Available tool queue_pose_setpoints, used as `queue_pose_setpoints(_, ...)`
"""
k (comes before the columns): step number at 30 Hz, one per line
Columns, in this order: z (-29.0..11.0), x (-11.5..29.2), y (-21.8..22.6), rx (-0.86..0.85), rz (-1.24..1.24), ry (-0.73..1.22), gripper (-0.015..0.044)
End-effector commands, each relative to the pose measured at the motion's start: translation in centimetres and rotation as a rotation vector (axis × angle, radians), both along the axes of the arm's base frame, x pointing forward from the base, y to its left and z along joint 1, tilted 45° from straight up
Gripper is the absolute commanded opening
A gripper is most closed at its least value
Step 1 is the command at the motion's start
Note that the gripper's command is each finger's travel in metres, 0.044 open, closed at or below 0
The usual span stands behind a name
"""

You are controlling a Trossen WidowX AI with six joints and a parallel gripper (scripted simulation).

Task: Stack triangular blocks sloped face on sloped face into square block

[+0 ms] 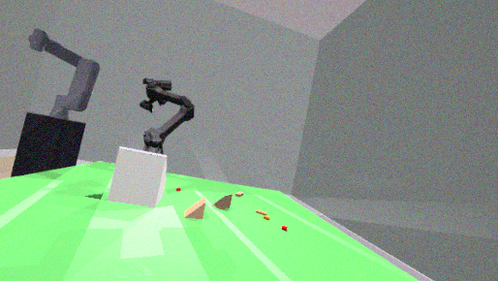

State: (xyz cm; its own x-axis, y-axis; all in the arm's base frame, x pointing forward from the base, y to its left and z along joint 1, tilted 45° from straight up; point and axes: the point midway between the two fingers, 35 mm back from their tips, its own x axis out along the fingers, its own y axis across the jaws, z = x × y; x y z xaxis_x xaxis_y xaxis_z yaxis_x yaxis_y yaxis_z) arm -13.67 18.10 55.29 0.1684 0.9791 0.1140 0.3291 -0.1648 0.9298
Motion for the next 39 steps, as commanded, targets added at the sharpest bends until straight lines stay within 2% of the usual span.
queue_pose_setpoints(1,0.0,0.0,0.0,0.001,-0.002,0.0,0.0426)
queue_pose_setpoints(8,1.3,1.7,1.7,0.085,-0.101,-0.061,0.044)
queue_pose_setpoints(19,1.5,2.8,8.5,0.026,-0.391,-0.696,0.044)
queue_pose_setpoints(29,-0.8,7.0,16.6,-0.211,-0.585,-1.297,0.044)
queue_pose_setpoints(39,-5.7,15.8,23.7,-0.586,-0.606,-1.826,0.044)
